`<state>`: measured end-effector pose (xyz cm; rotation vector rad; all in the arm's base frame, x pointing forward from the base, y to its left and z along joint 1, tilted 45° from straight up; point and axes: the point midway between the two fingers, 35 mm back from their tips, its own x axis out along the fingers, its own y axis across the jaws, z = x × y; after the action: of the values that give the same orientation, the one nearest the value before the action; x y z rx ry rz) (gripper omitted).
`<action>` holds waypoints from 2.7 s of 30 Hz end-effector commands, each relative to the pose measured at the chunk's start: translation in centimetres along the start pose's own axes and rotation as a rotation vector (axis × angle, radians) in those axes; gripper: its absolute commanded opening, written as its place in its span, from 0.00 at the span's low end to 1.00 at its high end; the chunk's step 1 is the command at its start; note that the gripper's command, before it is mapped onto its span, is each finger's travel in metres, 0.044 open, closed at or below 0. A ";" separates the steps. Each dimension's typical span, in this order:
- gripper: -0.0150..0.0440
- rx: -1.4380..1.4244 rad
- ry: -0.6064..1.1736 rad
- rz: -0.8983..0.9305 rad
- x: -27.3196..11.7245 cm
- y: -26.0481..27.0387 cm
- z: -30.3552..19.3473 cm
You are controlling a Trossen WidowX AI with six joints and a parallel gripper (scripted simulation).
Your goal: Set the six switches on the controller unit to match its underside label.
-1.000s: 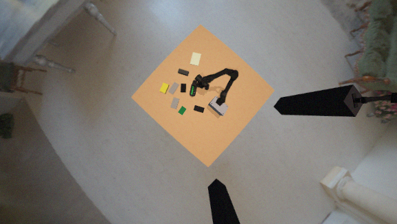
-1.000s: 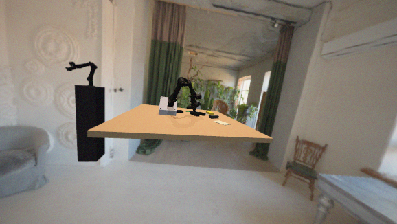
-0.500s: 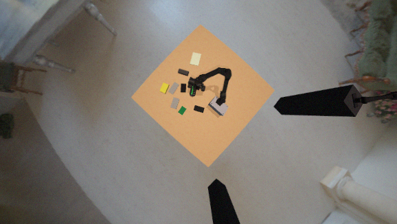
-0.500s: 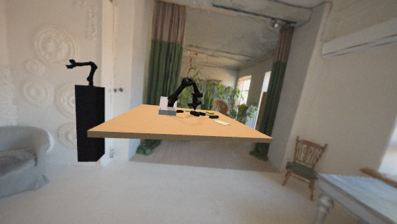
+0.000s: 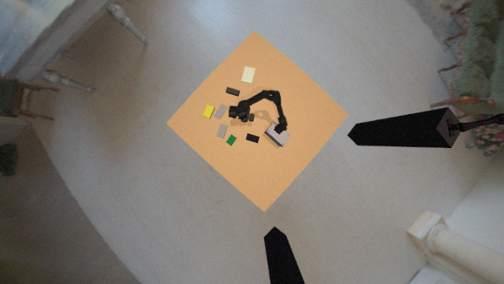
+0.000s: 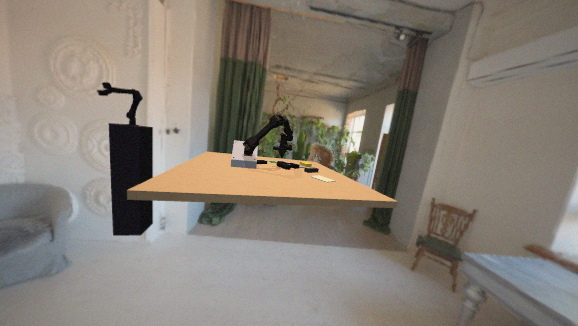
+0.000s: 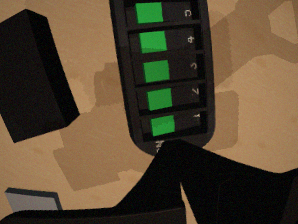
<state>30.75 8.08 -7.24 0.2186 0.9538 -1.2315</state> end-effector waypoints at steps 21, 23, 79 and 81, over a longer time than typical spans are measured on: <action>0.25 0.013 -0.003 -0.008 3.3 0.3 -0.2; 0.25 0.013 -0.003 -0.008 3.6 0.3 -0.2; 0.25 0.014 -0.005 -0.010 1.7 0.1 3.9; 0.25 0.014 -0.005 -0.010 2.0 0.2 3.9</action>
<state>33.00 4.82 -5.87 0.2349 0.9385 -1.2479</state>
